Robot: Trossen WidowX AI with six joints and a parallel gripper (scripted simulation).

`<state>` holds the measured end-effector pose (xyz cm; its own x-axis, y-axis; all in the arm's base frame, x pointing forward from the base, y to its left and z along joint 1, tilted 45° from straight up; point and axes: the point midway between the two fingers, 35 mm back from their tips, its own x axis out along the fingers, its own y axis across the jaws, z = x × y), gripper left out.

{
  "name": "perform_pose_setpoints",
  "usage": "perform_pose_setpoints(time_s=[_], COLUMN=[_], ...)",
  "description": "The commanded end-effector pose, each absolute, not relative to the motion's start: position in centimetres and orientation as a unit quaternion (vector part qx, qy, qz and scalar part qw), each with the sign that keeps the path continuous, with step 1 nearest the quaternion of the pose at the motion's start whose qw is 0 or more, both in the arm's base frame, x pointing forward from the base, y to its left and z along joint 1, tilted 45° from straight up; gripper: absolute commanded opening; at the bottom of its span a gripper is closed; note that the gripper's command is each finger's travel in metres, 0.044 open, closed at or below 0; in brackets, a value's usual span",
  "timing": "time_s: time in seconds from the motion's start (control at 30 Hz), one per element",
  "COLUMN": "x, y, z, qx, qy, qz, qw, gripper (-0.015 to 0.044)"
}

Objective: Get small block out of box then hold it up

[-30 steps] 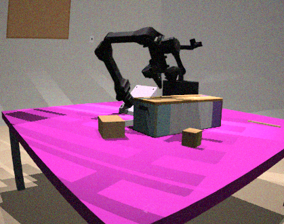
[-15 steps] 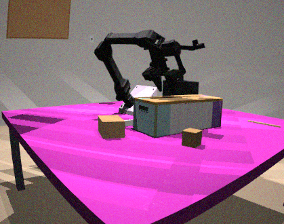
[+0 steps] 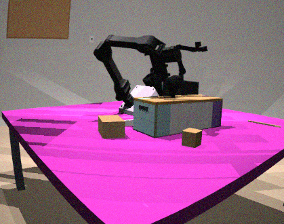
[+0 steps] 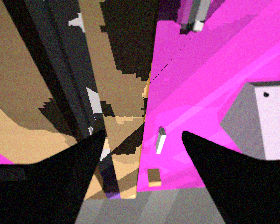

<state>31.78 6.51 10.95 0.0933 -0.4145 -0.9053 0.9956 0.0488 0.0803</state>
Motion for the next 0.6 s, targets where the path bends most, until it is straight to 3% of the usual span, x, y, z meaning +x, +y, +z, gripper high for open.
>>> perform_pose_setpoints(time_s=[0.0, 0.57], x=[31.9, 32.2], y=[6.1, 4.3], z=[10.5, 8.4], qx=[0.394, 0.394], qy=[0.366, 0.366], qz=[-0.564, -0.564], qw=[0.627, 0.627], gripper=[0.04, 0.04])
